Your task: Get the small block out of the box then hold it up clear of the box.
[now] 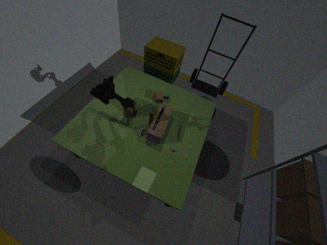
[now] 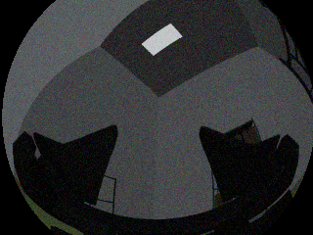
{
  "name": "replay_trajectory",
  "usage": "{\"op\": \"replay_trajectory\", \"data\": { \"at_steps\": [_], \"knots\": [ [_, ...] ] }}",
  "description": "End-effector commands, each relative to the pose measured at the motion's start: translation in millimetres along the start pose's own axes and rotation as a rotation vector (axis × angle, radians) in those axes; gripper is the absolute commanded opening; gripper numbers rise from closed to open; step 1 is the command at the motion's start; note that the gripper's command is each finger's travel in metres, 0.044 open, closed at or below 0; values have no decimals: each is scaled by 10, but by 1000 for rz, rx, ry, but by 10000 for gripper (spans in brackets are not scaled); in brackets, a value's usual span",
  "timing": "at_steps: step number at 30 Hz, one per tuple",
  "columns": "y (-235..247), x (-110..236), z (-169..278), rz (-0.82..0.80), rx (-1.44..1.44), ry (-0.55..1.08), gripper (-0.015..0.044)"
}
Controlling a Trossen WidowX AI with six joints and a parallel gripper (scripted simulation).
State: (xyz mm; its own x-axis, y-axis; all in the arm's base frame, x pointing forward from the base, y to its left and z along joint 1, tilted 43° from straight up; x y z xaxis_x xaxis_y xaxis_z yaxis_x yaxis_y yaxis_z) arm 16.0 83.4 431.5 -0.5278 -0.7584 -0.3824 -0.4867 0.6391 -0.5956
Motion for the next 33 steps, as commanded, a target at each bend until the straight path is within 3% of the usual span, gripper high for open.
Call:
{"op": "replay_trajectory", "data": {
  "at_steps": [1, 5, 11, 21, 27, 33],
  "knots": [
    [-11, -2, 4, 3, -3, 0, 400],
    [-266, -55, 123, 74, -62, 14, 400],
    [-921, -184, 644, 282, -199, 140, 400],
    [-1626, -205, 1877, 529, -201, 687, 400],
    [-1695, -72, 2684, 455, -142, 1156, 400],
    [-1541, 157, 3396, 133, -40, 1657, 400]
  ]
}}
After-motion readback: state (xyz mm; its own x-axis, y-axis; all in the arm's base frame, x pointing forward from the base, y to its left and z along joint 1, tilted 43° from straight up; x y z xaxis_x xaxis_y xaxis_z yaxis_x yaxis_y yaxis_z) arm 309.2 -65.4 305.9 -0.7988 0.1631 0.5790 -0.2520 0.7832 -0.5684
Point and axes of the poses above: the point midway between the two fingers, 35 mm back from their tips, its own x axis back along the fingers, its own y axis across the jaws, z = x × y, the point moved 6 cm from there along x, back along the fingers, and after that the axes turned 7 degrees about x, right-handed, at the moved point
